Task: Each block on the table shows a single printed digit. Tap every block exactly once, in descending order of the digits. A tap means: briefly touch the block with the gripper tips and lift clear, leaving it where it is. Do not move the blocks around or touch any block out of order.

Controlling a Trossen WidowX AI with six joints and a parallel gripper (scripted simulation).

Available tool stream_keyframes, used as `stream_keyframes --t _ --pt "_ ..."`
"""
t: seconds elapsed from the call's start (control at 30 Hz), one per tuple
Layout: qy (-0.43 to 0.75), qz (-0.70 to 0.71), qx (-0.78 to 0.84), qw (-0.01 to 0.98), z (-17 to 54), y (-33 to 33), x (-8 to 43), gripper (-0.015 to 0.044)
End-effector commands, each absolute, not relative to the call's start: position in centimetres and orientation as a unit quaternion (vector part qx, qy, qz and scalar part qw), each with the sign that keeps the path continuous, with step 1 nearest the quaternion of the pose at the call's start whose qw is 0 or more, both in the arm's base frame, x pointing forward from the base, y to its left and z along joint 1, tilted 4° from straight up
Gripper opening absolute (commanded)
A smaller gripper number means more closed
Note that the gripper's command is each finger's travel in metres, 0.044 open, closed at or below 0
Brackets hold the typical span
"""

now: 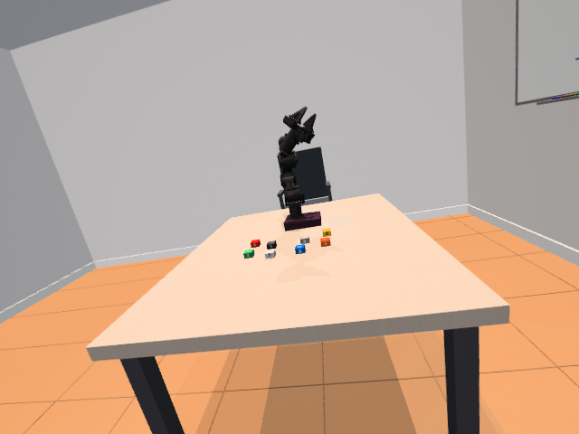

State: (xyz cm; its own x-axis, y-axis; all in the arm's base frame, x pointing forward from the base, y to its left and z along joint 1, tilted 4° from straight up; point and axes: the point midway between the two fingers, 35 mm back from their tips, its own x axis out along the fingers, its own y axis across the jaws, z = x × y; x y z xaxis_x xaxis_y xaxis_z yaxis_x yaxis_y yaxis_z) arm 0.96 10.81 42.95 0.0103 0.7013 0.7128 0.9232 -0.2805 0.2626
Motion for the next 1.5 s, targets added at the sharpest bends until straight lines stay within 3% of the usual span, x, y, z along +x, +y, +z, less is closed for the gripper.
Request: stream_keyframes --t 0.0,0.1,0.23,0.47,0.73,1.1,1.37,1.47 --pt "-0.582 -0.390 -0.699 0.144 43.0 10.8 1.2 0.0400" --pt "-0.570 -0.329 -0.727 0.196 43.4 11.2 4.3 0.0400" --pt "-0.501 -0.173 -0.777 0.339 43.2 11.1 12.6 0.0400" --pt "-0.298 0.033 -0.771 0.562 39.1 8.0 24.5 0.0400" --pt "-0.018 0.153 -0.656 0.739 31.3 2.0 32.0 0.0400" --pt "0.402 0.163 -0.358 0.827 18.9 -7.6 32.6 0.0400" --pt "0.668 0.078 -0.094 0.734 12.5 -12.8 26.7 0.0400" --pt "0.712 0.056 -0.043 0.698 11.8 -13.6 25.2 0.0400"
